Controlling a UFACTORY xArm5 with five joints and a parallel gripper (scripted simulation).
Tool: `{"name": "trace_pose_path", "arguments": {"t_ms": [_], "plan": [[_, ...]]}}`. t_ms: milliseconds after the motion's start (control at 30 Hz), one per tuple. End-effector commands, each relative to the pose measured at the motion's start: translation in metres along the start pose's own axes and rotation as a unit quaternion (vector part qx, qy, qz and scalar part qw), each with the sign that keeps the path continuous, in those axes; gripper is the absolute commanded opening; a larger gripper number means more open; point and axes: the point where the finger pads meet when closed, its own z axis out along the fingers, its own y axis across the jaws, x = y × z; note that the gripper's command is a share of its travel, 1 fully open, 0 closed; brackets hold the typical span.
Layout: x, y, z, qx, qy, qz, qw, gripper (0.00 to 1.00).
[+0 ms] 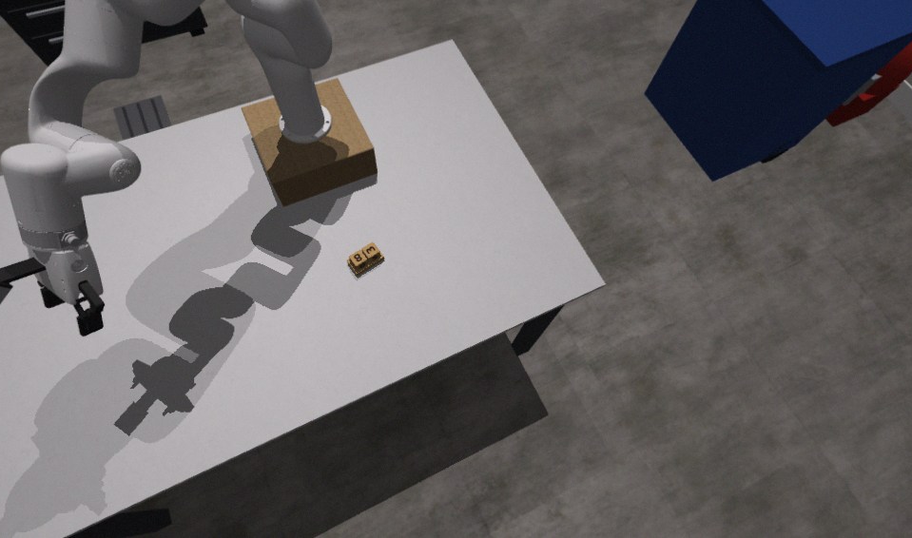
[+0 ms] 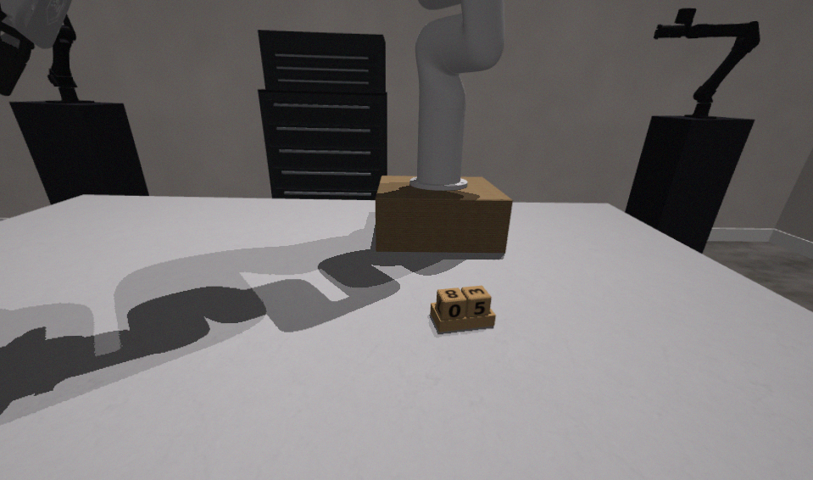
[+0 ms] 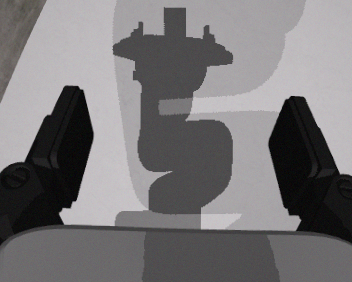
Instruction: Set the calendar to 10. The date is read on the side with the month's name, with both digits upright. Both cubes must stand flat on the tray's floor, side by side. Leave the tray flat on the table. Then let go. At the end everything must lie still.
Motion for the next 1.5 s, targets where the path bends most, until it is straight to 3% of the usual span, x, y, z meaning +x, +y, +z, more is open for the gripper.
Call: {"name": "trace_pose_path", "arguments": {"t_ms": [0, 567, 633, 700, 733, 767, 800, 833, 900, 933, 1000, 1033, 1133, 1167, 1233, 1267, 1333, 1400, 1433, 1467], "plan": [[0.002, 0.000, -0.001, 0.000, 0.002, 0.000, 1.000, 1.00], [0.002, -0.001, -0.001, 0.001, 0.002, -0.001, 1.000, 1.00], [-0.008, -0.013, 0.000, 0.005, -0.007, -0.015, 1.000, 1.00], [-0.039, -0.049, 0.001, 0.018, -0.033, -0.059, 0.998, 1.00], [-0.039, -0.049, 0.001, 0.018, -0.033, -0.059, 0.998, 1.00], [-0.065, -0.075, 0.001, 0.027, -0.053, -0.094, 0.994, 1.00], [-0.065, -0.075, 0.001, 0.027, -0.053, -0.094, 0.994, 1.00], [-0.090, -0.097, 0.000, 0.037, -0.073, -0.130, 0.988, 1.00], [-0.097, -0.103, -0.001, 0.038, -0.076, -0.136, 0.987, 1.00], [-0.131, -0.128, -0.004, 0.049, -0.100, -0.181, 0.977, 1.00], [-0.136, -0.132, -0.005, 0.050, -0.102, -0.184, 0.976, 1.00], [-0.168, -0.152, -0.009, 0.059, -0.123, -0.225, 0.965, 1.00], [-0.179, -0.158, -0.011, 0.062, -0.129, -0.237, 0.961, 1.00], [-0.219, -0.177, -0.018, 0.071, -0.152, -0.285, 0.944, 1.00], [-0.224, -0.180, -0.020, 0.073, -0.155, -0.292, 0.941, 1.00], [-0.253, -0.190, -0.026, 0.079, -0.171, -0.326, 0.927, 1.00], [-0.270, -0.196, -0.030, 0.082, -0.180, -0.346, 0.917, 1.00], [-0.312, -0.206, -0.041, 0.090, -0.202, -0.395, 0.892, 1.00], [-0.314, -0.206, -0.042, 0.090, -0.203, -0.397, 0.890, 1.00], [-0.341, -0.210, -0.049, 0.094, -0.217, -0.429, 0.872, 1.00]]}}
